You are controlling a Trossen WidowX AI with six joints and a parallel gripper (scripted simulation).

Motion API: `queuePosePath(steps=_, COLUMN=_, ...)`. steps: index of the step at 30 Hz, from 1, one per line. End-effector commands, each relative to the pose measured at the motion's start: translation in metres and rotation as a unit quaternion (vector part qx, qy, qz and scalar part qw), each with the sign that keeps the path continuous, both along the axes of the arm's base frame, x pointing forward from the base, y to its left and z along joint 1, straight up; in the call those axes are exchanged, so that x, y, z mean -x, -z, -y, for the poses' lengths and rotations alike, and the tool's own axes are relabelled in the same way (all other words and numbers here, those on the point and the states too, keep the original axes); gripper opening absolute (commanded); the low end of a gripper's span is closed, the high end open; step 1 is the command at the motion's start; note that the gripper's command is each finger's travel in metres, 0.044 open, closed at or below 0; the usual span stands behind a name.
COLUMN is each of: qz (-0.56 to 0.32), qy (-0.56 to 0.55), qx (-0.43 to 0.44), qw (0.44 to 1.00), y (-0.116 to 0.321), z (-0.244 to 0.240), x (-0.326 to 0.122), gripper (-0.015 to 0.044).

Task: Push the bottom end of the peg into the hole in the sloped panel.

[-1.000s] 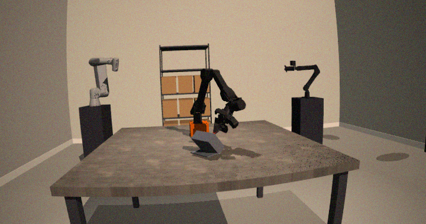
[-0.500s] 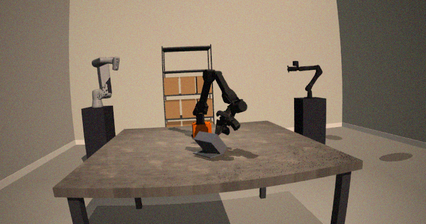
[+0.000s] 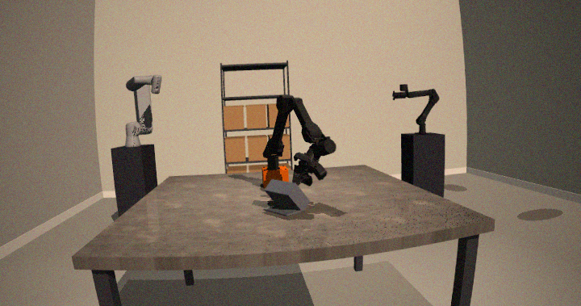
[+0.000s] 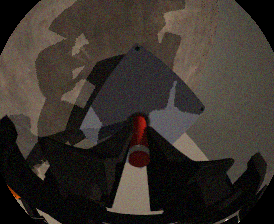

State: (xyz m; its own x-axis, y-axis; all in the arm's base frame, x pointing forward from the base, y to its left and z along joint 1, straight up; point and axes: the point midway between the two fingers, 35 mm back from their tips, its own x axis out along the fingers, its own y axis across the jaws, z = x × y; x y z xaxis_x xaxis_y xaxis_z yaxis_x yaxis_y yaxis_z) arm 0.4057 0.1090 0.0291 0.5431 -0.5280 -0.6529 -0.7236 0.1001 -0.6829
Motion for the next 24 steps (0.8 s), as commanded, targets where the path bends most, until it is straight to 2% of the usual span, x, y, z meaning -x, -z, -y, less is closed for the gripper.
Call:
queuePosePath(steps=1, qz=-0.001, qy=-0.001, qx=0.000, qw=1.000, y=0.0011, z=0.0002, x=-0.0003, gripper=0.0000)
queuePosePath(steps=11, qz=0.000, qy=0.000, qx=0.000, qw=1.000, y=0.0004, z=0.0003, x=-0.0003, gripper=0.0000)
queuePosePath(steps=24, qz=0.000, qy=0.000, qx=0.000, qw=1.000, y=0.0002, z=0.0000, x=-0.0001, gripper=0.0341)
